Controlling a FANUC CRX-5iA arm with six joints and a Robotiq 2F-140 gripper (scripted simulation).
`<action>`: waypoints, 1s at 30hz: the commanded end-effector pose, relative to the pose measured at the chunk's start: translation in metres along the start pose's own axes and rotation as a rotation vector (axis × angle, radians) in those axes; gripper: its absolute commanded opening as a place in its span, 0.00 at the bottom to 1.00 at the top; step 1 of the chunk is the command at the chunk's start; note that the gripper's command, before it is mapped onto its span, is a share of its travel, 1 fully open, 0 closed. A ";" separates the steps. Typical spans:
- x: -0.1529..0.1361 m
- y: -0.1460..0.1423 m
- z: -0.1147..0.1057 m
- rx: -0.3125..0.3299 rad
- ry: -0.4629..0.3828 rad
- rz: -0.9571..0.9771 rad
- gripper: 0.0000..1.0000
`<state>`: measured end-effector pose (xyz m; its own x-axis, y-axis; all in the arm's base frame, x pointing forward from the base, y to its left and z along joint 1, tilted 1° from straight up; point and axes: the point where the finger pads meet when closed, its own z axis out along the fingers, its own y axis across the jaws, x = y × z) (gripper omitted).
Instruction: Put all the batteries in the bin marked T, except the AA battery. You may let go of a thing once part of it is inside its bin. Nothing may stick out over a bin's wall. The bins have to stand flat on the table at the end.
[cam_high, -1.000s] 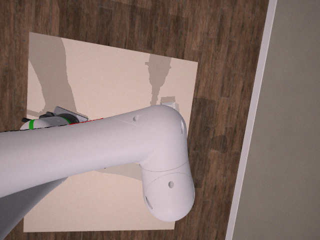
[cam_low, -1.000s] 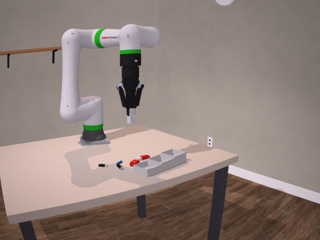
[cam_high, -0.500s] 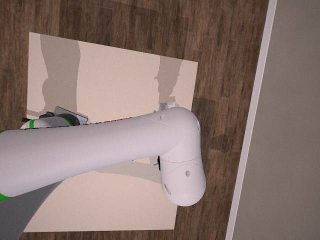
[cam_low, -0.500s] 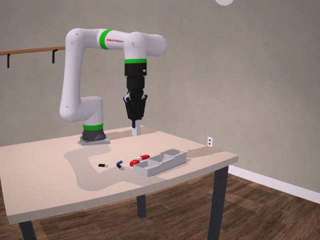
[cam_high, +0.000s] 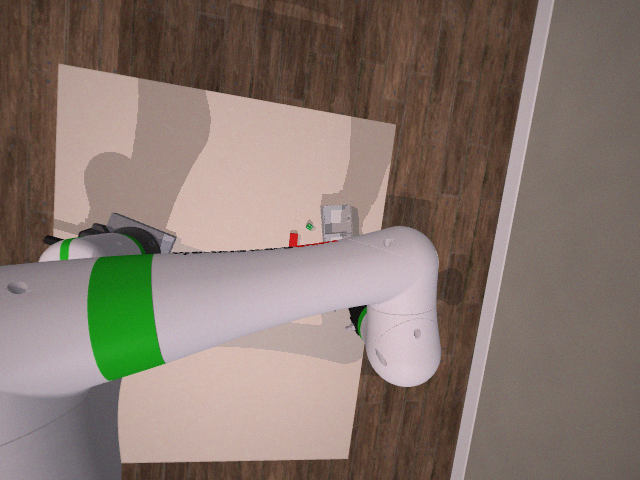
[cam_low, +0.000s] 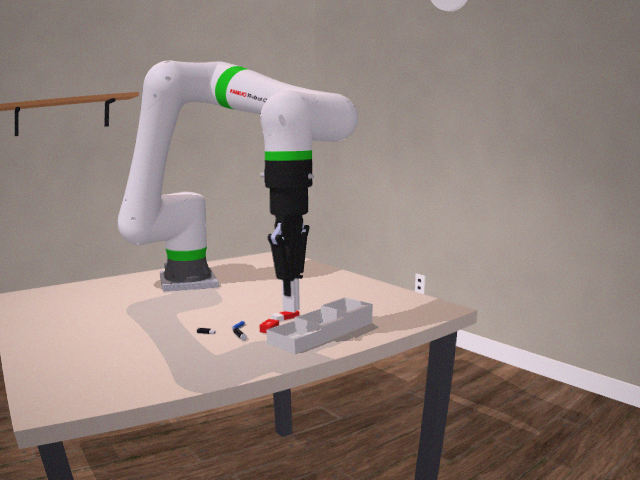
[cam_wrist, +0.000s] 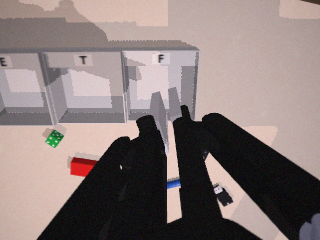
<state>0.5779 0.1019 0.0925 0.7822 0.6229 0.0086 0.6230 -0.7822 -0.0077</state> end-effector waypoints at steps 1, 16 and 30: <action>0.001 0.001 0.001 0.000 -0.001 0.000 0.05; 0.001 0.001 0.041 0.000 -0.001 0.000 0.05; 0.001 0.001 0.060 0.000 -0.001 0.000 0.05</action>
<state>0.5793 0.1027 0.0323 0.7823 0.6229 0.0076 0.6230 -0.7822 -0.0083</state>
